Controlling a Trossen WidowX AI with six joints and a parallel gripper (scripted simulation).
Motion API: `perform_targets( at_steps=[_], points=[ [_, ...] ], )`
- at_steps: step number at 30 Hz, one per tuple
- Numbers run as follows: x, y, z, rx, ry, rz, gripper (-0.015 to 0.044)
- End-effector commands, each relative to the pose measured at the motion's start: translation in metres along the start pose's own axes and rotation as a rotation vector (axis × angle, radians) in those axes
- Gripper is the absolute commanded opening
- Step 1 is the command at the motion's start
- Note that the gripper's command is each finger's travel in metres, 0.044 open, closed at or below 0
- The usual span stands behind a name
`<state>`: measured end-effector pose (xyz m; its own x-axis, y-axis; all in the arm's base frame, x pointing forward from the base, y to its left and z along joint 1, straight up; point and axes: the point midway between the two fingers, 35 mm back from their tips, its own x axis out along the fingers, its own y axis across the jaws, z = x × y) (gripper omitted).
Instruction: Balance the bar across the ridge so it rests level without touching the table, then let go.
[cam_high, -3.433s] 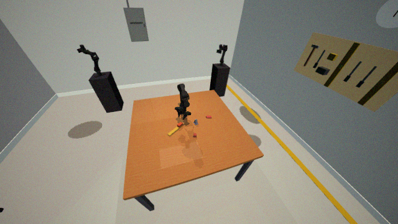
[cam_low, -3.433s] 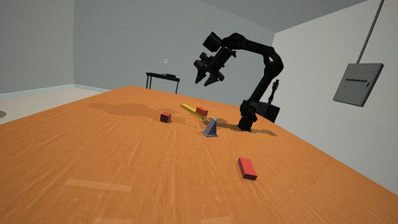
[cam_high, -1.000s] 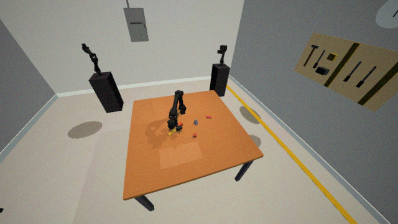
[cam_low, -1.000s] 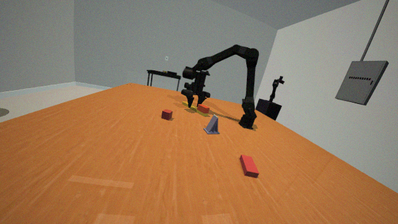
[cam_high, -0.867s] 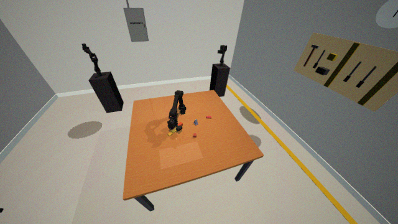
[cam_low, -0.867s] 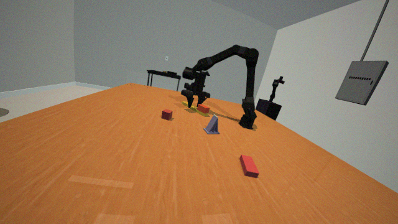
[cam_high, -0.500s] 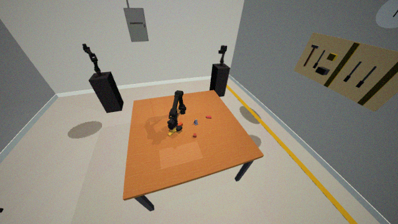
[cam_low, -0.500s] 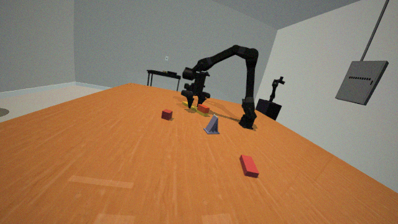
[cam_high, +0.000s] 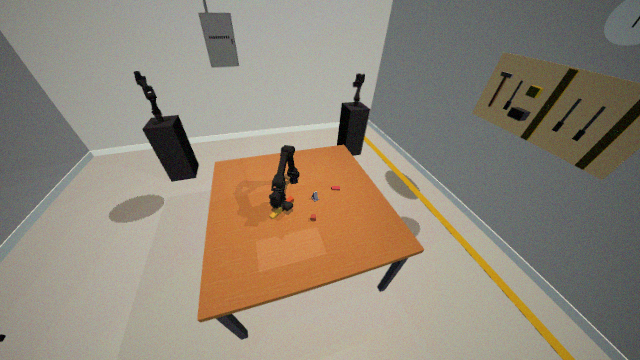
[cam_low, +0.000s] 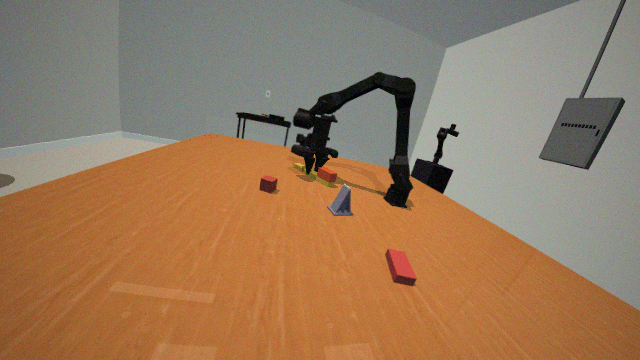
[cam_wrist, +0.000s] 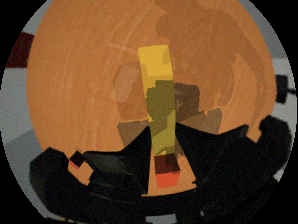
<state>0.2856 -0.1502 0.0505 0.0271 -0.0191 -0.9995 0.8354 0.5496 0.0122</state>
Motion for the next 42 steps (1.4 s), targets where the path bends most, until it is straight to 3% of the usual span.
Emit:
perform_targets(
  at_steps=[1, 3, 42],
  points=[
    [-0.002, 0.000, 0.000, 0.000, 0.000, 0.001, 0.0032],
    [-0.006, 0.001, 0.001, 0.000, 0.000, 0.001, 0.0000],
    [-0.105, 0.002, 0.003, -0.005, 0.001, 0.004, 0.0000]
  ],
)
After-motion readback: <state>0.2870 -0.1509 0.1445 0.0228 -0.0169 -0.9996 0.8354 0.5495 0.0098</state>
